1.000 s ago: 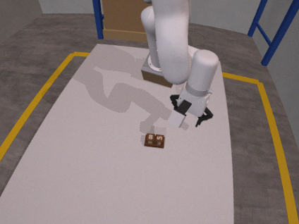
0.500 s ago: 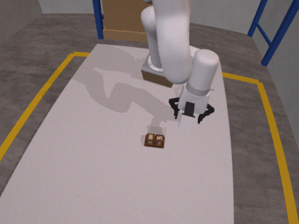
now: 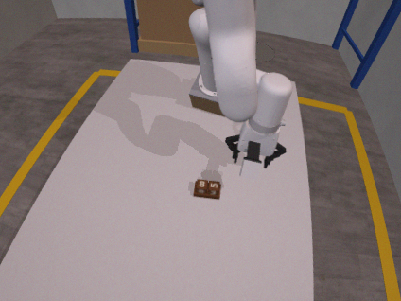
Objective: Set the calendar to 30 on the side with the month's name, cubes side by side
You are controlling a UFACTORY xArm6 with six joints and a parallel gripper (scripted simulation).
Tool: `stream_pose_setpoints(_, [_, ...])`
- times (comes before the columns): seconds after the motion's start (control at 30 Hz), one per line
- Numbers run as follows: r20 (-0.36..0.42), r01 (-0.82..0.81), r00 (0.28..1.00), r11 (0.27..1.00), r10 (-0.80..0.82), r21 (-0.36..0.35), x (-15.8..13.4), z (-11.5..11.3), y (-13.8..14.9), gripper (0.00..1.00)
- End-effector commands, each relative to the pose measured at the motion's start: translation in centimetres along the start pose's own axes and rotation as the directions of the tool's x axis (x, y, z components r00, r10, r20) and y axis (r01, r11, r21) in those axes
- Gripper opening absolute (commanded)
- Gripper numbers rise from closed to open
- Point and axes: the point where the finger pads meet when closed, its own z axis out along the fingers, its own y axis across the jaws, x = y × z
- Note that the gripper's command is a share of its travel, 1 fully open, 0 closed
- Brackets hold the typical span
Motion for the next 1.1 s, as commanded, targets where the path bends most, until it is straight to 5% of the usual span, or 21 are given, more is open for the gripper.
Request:
stream_pose_setpoints(0.0, [-0.011,-0.001,1.0,1.0,0.001,0.003,0.2,1.1,-0.1,1.0])
stream_pose_setpoints(1.07, [-0.011,-0.001,1.0,1.0,0.001,0.003,0.2,2.3,-0.1,1.0])
